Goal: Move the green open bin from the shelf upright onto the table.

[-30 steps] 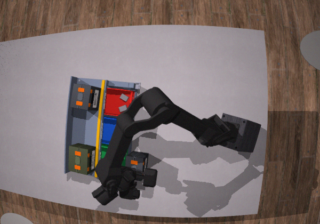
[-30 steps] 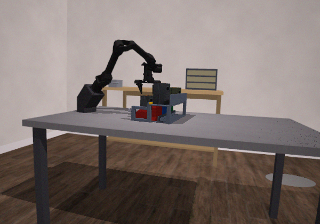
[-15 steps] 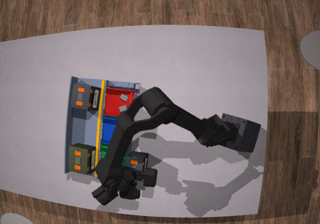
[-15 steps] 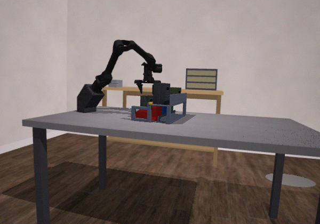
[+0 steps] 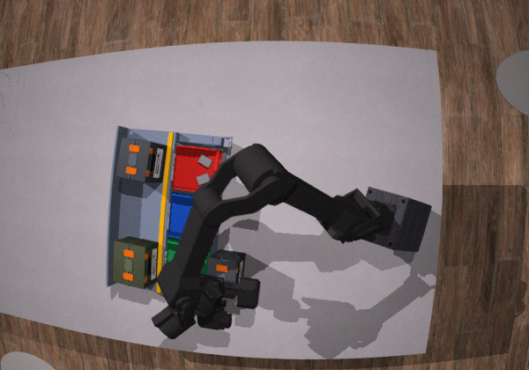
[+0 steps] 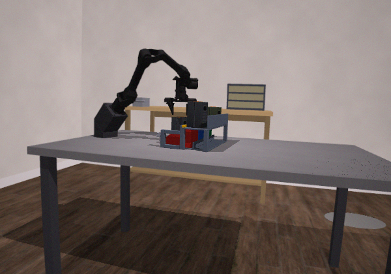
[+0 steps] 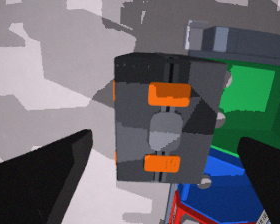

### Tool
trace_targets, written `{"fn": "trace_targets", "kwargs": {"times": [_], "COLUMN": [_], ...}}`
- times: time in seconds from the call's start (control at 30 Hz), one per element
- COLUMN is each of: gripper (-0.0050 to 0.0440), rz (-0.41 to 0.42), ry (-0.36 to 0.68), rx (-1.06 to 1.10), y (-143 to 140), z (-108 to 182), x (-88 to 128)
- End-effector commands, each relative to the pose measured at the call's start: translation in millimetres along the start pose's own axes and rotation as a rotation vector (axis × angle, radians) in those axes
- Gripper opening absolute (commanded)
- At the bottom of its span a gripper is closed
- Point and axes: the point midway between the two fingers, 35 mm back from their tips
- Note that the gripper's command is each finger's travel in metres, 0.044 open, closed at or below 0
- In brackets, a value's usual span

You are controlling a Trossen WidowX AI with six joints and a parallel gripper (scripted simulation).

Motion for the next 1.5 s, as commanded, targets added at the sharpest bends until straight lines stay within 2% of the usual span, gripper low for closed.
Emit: {"fn": "trace_targets", "kwargs": {"times": [0.0, 1.47], "gripper": [0.044, 0.044], "rz": [0.013, 0.012], "ry": [-0.009, -0.011], "rx": [-0.011, -0.006], "y": [-3.3, -3.3], "z": [1.3, 1.5], "x": [4.4, 9.7]}}
Point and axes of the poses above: the point midway between the two fingers, 35 mm back from their tips, its own x axis back along the fingers, its own y axis across the jaws, z = x × y, and after that the axes turned 14 degrees about x, right-handed
